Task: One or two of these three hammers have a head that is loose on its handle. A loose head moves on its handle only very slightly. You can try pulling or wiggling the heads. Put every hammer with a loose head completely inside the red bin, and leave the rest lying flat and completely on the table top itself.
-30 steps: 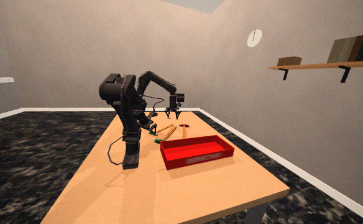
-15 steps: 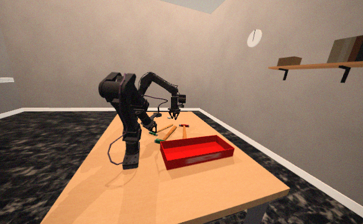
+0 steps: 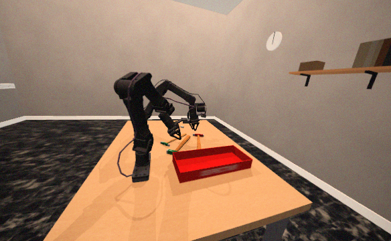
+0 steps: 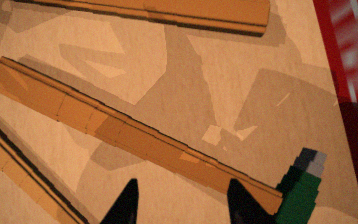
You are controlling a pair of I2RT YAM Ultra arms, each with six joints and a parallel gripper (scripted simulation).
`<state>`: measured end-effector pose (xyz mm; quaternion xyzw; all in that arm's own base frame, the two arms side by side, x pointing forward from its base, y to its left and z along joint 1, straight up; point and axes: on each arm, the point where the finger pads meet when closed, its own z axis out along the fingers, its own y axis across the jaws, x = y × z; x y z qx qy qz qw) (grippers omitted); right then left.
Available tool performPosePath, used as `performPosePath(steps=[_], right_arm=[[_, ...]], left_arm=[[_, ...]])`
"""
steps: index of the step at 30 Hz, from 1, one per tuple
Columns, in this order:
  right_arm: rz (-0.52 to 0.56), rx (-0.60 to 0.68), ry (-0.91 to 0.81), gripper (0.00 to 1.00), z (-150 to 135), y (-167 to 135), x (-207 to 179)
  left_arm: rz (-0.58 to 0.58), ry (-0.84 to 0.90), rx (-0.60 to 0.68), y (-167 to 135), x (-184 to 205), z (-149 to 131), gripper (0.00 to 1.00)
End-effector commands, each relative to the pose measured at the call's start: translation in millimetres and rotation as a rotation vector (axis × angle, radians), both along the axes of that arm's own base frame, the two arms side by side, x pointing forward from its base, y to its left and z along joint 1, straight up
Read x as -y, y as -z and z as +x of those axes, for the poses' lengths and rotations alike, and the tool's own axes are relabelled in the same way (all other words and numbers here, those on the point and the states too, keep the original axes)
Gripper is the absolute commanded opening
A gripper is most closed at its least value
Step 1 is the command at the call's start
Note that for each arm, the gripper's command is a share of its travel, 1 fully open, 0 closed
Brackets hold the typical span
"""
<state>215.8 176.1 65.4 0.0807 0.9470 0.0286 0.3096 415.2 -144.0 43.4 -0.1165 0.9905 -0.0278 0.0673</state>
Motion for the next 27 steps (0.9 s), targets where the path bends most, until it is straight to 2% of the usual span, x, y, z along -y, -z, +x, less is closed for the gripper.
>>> performPosePath(steps=[1, 3, 5, 10, 20, 22, 27], right_arm=[[0.041, -0.008, 0.233, 0.52, 22, -8, 9], [0.068, -0.021, 0.324, 0.52, 32, -8, 13], [0.068, -0.021, 0.324, 0.52, 32, -8, 13], [0.151, -0.089, 0.584, 0.52, 56, -2, 23], [0.295, -0.251, 1.009, 0.52, 85, 15, 40], [0.295, -0.251, 1.009, 0.52, 85, 15, 40], [0.39, -0.372, 1.248, 0.52, 97, 26, 45]], left_arm=[[0.013, 0.119, 0.068, -5, 1, 25, 0.42], [0.018, 0.159, 0.081, -4, 2, 31, 0.42], [0.018, 0.159, 0.081, -4, 2, 31, 0.42], [0.035, 0.269, 0.116, -1, 6, 47, 0.42], [0.063, 0.423, 0.157, 6, 10, 68, 0.42], [0.063, 0.423, 0.157, 6, 10, 68, 0.42], [0.075, 0.477, 0.169, 10, 12, 76, 0.42]])
